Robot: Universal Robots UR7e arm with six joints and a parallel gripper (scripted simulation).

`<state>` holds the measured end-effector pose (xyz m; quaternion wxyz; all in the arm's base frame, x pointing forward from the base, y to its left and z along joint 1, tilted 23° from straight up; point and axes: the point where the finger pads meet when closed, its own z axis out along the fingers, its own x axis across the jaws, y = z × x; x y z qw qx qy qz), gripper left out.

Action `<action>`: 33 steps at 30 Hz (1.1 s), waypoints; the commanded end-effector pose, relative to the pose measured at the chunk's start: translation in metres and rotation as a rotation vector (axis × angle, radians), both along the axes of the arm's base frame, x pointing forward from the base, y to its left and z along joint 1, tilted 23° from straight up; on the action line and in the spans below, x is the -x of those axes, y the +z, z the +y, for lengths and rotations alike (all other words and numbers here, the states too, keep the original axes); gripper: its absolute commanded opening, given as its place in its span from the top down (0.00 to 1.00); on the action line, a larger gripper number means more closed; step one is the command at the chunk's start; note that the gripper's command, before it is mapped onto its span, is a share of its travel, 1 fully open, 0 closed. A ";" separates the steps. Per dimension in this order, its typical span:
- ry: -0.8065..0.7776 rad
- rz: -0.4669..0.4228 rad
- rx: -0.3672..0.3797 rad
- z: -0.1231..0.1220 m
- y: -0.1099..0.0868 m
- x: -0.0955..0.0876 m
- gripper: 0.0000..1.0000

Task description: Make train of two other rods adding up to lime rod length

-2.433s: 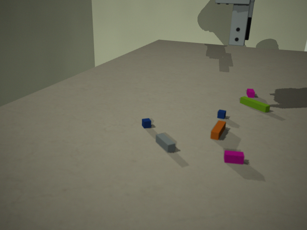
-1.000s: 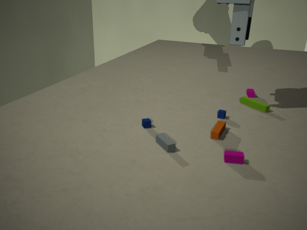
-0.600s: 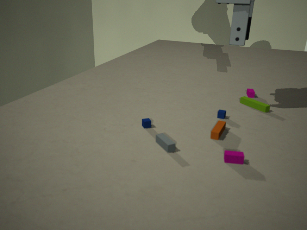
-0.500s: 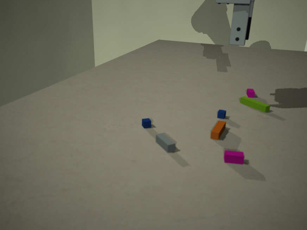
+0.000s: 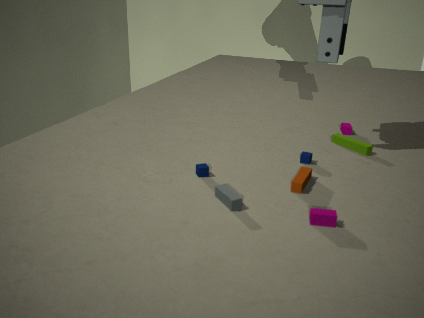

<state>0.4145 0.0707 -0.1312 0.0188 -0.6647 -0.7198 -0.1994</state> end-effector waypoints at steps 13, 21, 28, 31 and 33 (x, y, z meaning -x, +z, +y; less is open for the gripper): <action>0.000 -0.001 0.000 0.000 0.000 0.000 0.00; 0.025 -0.010 0.007 0.000 -0.001 -0.001 0.00; 0.151 -0.052 0.040 0.002 -0.008 -0.002 0.00; 0.272 -0.093 0.071 0.003 -0.014 -0.003 0.00; 0.328 -0.112 0.086 0.004 -0.017 -0.004 0.00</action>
